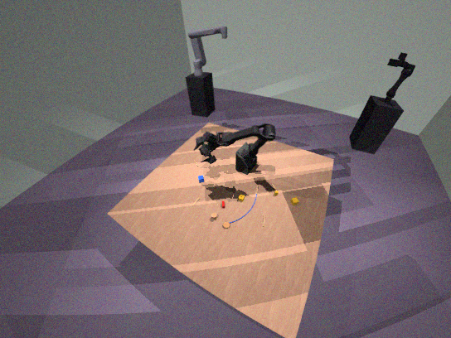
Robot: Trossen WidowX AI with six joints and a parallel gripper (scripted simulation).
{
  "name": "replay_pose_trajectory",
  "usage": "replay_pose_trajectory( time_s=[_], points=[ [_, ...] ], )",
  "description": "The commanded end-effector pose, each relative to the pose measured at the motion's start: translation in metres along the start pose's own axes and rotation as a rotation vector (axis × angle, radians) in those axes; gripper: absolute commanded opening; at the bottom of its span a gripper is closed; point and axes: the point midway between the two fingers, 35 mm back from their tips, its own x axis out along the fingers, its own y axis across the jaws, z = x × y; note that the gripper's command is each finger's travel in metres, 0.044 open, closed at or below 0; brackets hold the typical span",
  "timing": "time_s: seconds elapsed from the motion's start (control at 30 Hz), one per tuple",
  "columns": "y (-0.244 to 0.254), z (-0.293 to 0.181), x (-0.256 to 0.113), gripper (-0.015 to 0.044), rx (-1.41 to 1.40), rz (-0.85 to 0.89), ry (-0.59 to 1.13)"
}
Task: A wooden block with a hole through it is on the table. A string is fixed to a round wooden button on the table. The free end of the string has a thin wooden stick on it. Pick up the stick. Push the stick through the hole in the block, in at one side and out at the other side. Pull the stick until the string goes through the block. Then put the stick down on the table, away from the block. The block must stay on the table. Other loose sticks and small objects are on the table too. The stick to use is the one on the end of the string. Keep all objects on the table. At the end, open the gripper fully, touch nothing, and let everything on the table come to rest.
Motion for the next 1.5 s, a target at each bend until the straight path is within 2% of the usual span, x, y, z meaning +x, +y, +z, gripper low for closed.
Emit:
replay_pose_trajectory(
  time_s=[0.0,0.3,0.53,0.67,1.3,1.47],
  points=[
    [0.069,0.029,-0.008,0.0440,-0.410,0.174,-0.031],
    [0.207,0.036,-0.042,0.0440,-1.146,0.527,-0.150],
    [0.300,0.010,-0.091,0.0440,-1.668,0.817,-0.340],
    [0.338,-0.011,-0.120,0.0440,-1.892,0.960,-0.465],
    [0.340,-0.012,-0.123,0.0440,-1.893,0.972,-0.466],
    [0.339,-0.010,-0.123,0.0440,-1.503,0.982,-0.232]
  ],
)
